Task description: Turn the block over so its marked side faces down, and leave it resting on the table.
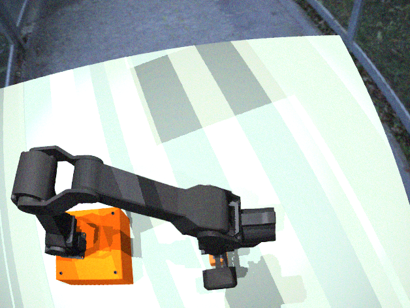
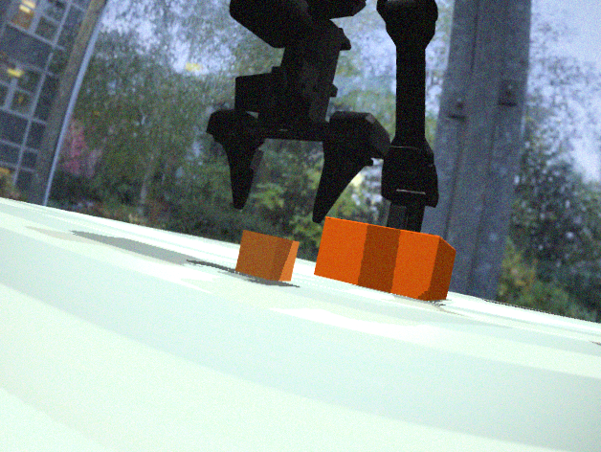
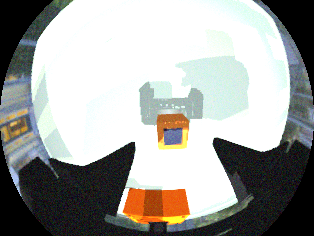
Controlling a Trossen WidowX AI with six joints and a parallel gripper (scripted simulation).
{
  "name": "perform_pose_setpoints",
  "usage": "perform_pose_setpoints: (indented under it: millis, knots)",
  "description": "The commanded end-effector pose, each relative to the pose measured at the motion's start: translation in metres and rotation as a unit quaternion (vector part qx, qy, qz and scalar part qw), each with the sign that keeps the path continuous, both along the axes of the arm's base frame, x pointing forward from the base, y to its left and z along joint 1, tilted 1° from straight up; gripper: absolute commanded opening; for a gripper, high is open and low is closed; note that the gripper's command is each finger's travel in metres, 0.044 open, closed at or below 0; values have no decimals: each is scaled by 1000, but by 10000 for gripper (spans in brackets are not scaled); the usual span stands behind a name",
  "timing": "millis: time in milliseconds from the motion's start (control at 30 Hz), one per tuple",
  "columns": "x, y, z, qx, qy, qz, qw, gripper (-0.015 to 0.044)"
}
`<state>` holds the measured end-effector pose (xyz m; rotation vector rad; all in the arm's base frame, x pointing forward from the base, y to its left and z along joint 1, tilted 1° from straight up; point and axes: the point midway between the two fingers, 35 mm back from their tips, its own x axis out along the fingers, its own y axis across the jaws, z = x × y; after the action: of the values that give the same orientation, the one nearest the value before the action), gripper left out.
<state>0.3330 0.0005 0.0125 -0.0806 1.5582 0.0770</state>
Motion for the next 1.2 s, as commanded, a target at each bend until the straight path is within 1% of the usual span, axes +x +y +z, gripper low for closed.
perform_pose_setpoints:
  millis: [0,700,1033,1167]
  knots:
    - [-1,0,-6,-1,2,2,1000,440]
    - [-1,0,-38,-1,2,2,1000,440]
    - [-1,0,-38,-1,2,2,1000,178]
    - [-1,0,-38,-1,2,2,1000,151]
